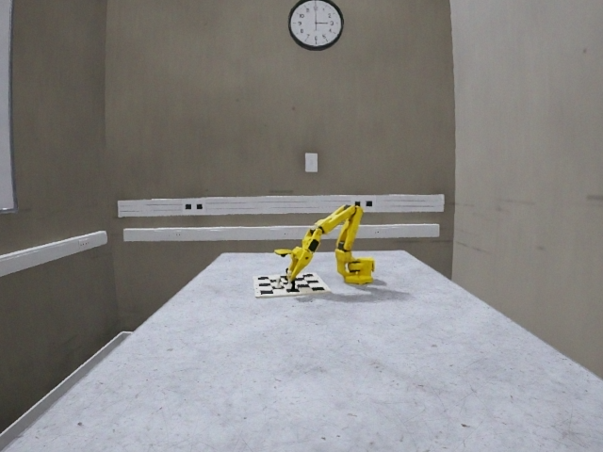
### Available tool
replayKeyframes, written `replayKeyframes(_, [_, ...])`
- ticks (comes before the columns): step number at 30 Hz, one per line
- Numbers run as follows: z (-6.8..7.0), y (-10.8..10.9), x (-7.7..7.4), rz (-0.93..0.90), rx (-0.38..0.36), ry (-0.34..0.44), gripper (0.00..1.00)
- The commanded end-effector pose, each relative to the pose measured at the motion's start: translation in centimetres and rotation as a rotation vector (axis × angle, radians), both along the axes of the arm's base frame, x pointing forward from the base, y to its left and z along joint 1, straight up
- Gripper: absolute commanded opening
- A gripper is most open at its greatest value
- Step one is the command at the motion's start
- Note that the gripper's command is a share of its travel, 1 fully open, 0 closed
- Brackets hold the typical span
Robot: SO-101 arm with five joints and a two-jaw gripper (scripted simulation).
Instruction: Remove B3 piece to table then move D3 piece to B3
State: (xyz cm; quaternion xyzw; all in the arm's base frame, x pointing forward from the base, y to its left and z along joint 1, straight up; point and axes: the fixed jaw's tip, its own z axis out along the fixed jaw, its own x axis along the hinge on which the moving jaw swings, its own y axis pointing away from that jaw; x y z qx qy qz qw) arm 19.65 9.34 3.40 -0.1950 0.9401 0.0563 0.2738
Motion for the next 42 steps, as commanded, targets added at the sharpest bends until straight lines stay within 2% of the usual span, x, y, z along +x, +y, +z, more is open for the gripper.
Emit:
replayKeyframes(1, [-0.49, -0.26, -0.25, -0.002, -0.01, 0.019, 0.12])
replayKeyframes(31, [-0.42, -0.64, -0.09, -0.022, -0.01, 0.019, 0.12])
replayKeyframes(42, [-0.42, -0.64, -0.09, -0.022, -0.01, 0.019, 0.06])
